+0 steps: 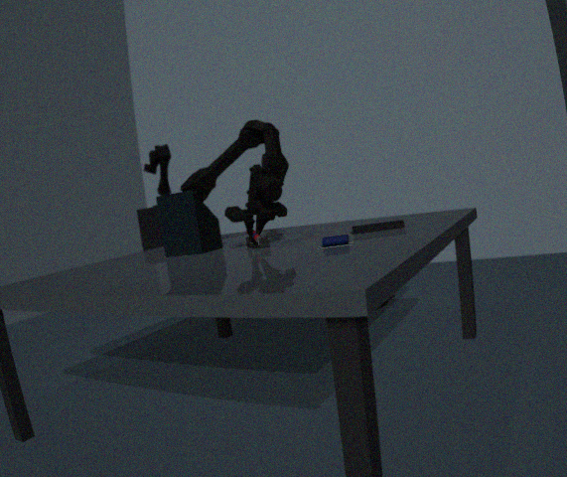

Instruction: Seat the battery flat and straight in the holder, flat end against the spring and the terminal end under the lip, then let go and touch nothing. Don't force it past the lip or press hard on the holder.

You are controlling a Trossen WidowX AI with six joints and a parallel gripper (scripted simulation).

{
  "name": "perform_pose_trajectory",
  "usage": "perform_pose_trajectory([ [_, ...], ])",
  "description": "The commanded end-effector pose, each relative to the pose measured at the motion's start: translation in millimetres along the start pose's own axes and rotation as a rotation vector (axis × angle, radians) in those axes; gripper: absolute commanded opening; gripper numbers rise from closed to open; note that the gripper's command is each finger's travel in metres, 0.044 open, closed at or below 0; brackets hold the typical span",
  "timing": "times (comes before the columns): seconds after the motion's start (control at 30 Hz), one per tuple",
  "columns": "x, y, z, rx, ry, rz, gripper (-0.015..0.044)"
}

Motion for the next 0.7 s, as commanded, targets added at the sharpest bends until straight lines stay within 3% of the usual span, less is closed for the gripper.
perform_pose_trajectory([
  [0.0, 1.8, -0.1, 3.2, 0.022, 0.009, -0.002, 0.0067],
  [0.67, 3.4, -3.6, 10.3, 0.096, 0.013, -0.017, 0.0067],
])
Point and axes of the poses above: the point midway between the two fingers, 35 mm back from their tips, its own y axis back along the fingers, its own x axis across the jaws, z = x × y, the point moved 1 cm from there along y, back along the fingers, and after that the axes turned 8 degrees about -y, right-handed, at the moved point
